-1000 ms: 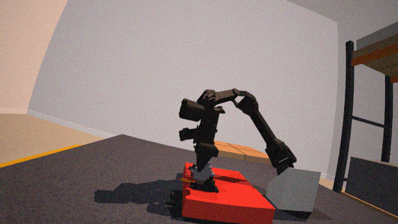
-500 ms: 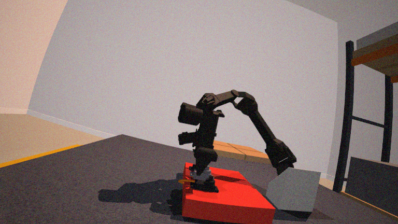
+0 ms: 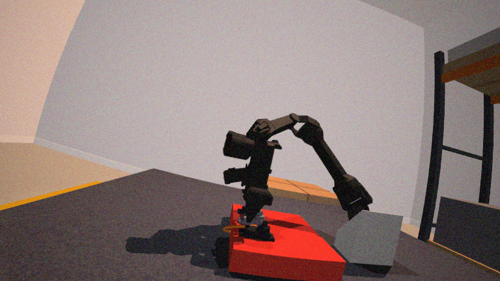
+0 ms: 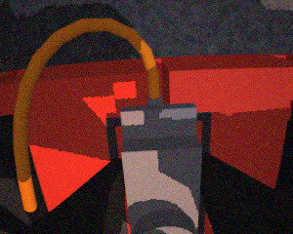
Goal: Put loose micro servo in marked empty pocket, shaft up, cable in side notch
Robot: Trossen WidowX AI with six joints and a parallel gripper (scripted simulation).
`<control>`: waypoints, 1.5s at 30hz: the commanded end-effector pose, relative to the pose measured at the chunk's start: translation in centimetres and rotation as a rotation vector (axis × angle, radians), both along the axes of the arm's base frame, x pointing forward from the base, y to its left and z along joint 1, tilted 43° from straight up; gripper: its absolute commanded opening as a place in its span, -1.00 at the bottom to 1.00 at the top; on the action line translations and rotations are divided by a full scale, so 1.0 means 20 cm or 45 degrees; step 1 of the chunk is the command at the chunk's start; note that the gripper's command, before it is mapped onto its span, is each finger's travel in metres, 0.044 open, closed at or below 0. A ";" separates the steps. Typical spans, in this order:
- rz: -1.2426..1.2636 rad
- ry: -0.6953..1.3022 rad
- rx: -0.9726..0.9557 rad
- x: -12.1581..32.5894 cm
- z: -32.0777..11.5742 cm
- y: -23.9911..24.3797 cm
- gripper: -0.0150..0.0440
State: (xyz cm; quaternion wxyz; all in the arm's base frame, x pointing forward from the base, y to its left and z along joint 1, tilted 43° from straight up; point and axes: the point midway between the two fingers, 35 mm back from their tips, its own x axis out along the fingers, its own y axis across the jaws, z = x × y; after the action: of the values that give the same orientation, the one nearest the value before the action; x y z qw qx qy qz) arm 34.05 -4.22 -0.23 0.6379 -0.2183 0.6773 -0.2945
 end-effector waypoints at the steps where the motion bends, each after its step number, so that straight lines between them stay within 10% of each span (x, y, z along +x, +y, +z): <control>1: 0.003 0.003 -0.001 0.00 0.01 0.01 0.14; 9: 0.003 0.003 0.000 0.01 0.13 0.12 0.14; 19: 0.005 0.013 0.009 -0.45 0.34 0.39 1.00; 45: 0.024 0.002 0.013 -0.48 0.56 0.58 1.00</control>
State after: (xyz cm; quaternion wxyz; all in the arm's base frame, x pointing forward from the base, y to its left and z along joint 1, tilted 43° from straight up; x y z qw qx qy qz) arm 24.51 7.27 10.91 0.6423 -0.2241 0.6761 -0.2832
